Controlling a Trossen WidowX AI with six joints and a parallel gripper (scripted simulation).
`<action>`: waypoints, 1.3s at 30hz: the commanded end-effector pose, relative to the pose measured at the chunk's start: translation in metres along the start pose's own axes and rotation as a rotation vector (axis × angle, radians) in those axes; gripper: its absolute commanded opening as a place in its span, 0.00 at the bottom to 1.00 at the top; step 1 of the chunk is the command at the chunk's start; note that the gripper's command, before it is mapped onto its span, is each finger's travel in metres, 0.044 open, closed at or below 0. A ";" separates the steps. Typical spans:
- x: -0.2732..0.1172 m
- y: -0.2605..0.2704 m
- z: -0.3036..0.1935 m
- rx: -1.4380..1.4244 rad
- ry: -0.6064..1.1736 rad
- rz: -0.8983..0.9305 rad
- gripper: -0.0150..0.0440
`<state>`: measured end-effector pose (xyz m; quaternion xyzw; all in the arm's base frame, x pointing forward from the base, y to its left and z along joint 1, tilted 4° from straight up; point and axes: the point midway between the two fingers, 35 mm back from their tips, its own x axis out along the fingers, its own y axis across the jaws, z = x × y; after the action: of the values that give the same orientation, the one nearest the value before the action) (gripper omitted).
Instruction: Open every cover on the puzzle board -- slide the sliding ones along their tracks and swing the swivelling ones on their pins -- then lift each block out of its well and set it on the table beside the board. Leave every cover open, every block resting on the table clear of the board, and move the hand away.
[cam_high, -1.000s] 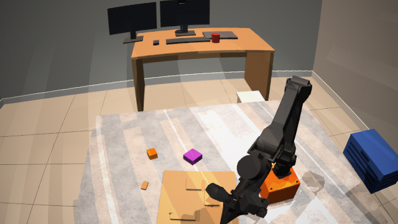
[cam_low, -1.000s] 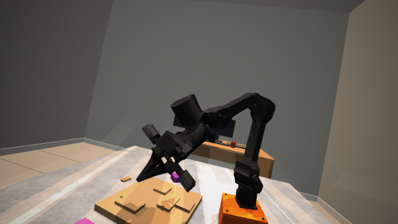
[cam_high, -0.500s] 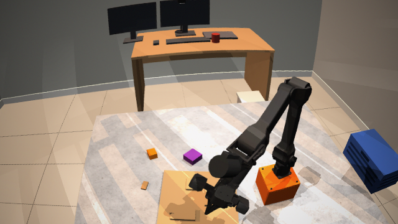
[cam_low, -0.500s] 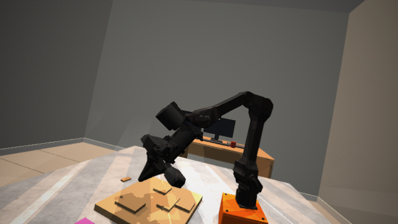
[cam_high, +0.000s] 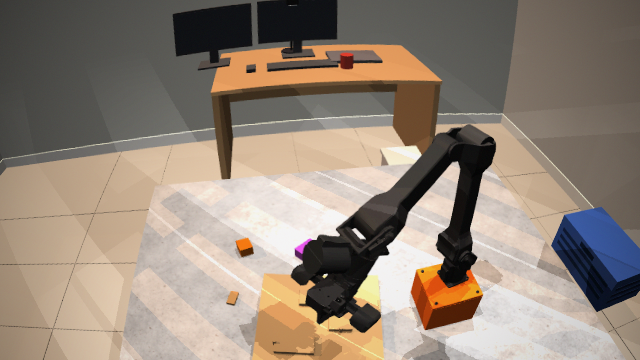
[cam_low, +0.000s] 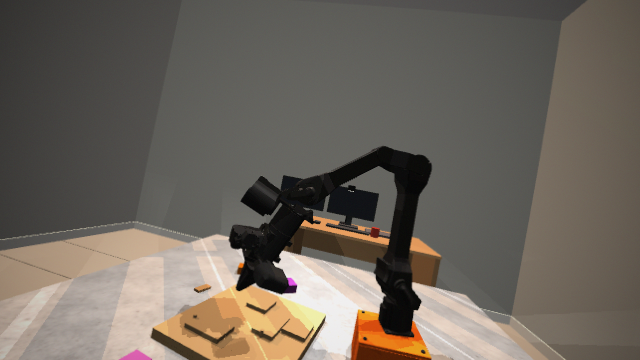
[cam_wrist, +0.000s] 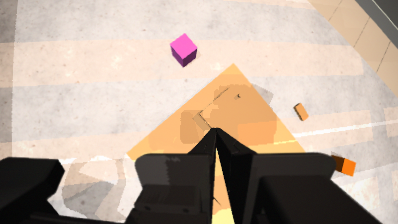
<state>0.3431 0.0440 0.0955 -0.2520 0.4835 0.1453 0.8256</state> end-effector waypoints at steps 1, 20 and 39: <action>0.006 -0.012 -0.015 0.095 0.056 0.008 0.25; 0.015 -0.066 -0.103 0.639 0.330 0.013 0.25; 0.012 -0.081 -0.145 0.900 0.449 0.012 0.25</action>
<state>0.2836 -0.1041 0.0489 0.1032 0.6639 -0.1303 0.7291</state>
